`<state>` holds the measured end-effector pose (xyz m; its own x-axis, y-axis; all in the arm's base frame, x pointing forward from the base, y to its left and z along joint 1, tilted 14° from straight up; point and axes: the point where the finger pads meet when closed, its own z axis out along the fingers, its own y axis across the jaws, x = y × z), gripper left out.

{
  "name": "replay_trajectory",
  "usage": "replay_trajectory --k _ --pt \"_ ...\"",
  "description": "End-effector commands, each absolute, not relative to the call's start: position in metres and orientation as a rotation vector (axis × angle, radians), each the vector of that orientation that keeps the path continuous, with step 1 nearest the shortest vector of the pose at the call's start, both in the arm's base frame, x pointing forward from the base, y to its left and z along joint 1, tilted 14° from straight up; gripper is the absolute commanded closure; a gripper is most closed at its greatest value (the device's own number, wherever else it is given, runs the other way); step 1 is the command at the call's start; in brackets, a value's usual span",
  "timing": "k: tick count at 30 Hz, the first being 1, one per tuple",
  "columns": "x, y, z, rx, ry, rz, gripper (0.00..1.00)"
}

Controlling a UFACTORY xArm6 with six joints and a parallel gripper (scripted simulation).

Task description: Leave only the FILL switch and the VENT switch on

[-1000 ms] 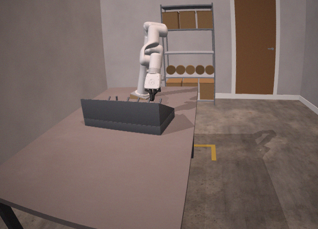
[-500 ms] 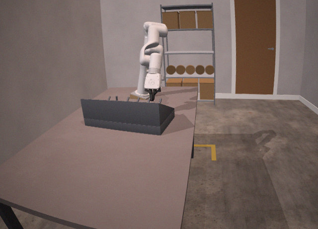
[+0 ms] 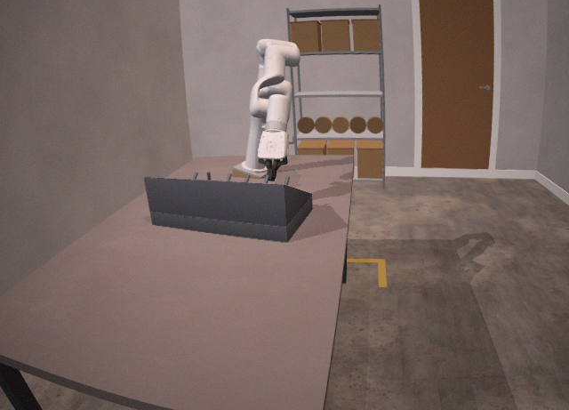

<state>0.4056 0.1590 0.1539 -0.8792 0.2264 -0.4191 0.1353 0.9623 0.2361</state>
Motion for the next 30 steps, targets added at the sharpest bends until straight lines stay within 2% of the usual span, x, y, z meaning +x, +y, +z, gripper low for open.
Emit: replay_trajectory --k 1,30 --pt "0.408 0.159 0.156 0.258 2.653 0.279 1.0" --pt "0.428 0.154 0.166 0.258 2.653 0.279 1.0"
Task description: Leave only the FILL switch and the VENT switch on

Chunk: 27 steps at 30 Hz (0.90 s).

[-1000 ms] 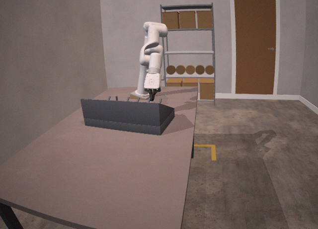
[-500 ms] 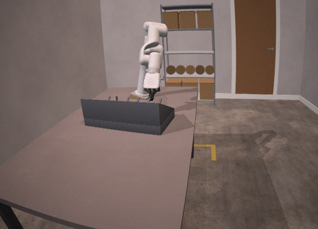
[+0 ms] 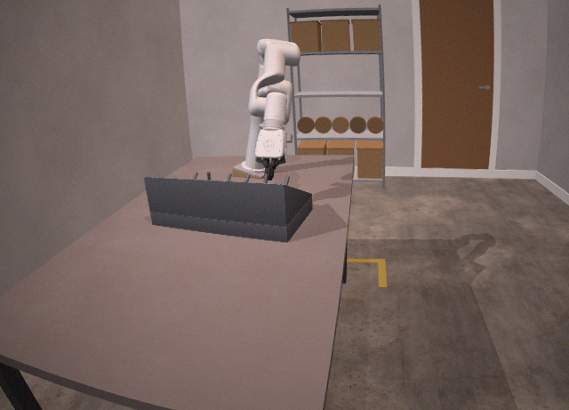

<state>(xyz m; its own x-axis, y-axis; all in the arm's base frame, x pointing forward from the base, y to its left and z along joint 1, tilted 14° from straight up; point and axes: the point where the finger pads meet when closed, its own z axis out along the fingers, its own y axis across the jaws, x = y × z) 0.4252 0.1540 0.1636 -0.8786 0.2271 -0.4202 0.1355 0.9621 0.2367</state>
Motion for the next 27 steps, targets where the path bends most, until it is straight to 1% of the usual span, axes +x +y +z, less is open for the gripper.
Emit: replay_trajectory --k 1,27 --pt "0.4284 0.1537 0.1659 0.258 2.653 0.279 1.0" --pt "0.4369 0.1514 0.17 0.258 2.653 0.279 1.0"
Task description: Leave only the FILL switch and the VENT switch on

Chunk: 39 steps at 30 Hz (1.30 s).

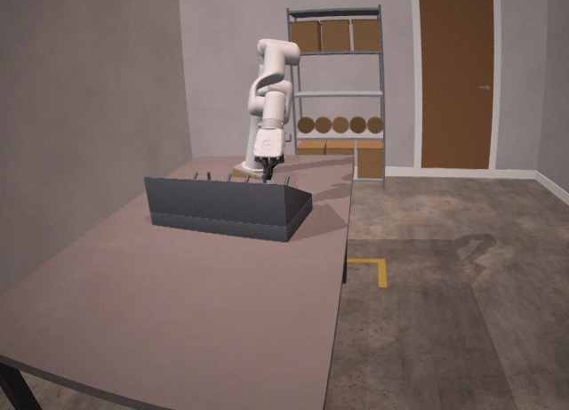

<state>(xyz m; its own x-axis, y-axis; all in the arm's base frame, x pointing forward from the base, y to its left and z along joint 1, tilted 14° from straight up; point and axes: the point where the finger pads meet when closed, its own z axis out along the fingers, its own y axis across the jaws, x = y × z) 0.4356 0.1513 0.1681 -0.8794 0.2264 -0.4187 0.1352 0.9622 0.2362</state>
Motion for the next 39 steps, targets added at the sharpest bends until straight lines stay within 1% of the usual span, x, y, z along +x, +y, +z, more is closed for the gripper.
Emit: replay_trajectory --k 1,16,32,39 --pt "0.437 0.151 0.17 0.258 2.653 0.279 1.0" --pt "0.437 0.151 0.17 0.258 2.653 0.279 1.0" --pt "0.425 0.155 0.164 0.258 2.653 0.279 1.0" --pt "0.419 0.152 0.176 0.258 2.653 0.279 1.0"
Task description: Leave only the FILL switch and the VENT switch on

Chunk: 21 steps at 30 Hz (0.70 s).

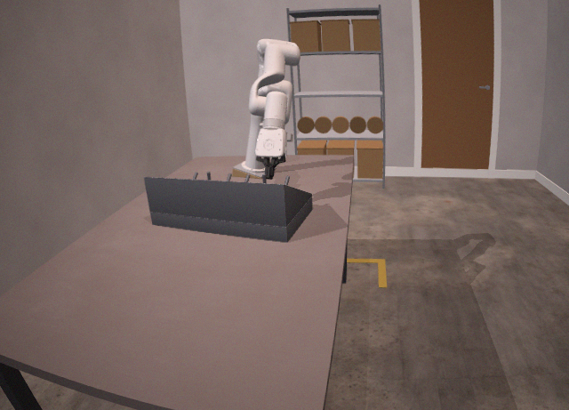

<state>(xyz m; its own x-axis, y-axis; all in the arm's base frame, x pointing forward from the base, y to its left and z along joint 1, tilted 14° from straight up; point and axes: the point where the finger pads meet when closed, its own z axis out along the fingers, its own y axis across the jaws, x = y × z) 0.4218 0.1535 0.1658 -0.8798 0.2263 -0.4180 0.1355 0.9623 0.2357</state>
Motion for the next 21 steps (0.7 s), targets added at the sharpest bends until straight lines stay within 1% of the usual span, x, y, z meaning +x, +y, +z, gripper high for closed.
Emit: replay_trajectory --k 1,4,16,21 --pt "0.417 0.152 0.18 0.258 2.653 0.279 1.0" --pt "0.414 0.151 0.185 0.258 2.653 0.279 1.0" --pt "0.378 0.139 0.254 0.258 2.653 0.279 1.0" --pt "0.373 0.137 0.263 0.258 2.653 0.279 1.0"
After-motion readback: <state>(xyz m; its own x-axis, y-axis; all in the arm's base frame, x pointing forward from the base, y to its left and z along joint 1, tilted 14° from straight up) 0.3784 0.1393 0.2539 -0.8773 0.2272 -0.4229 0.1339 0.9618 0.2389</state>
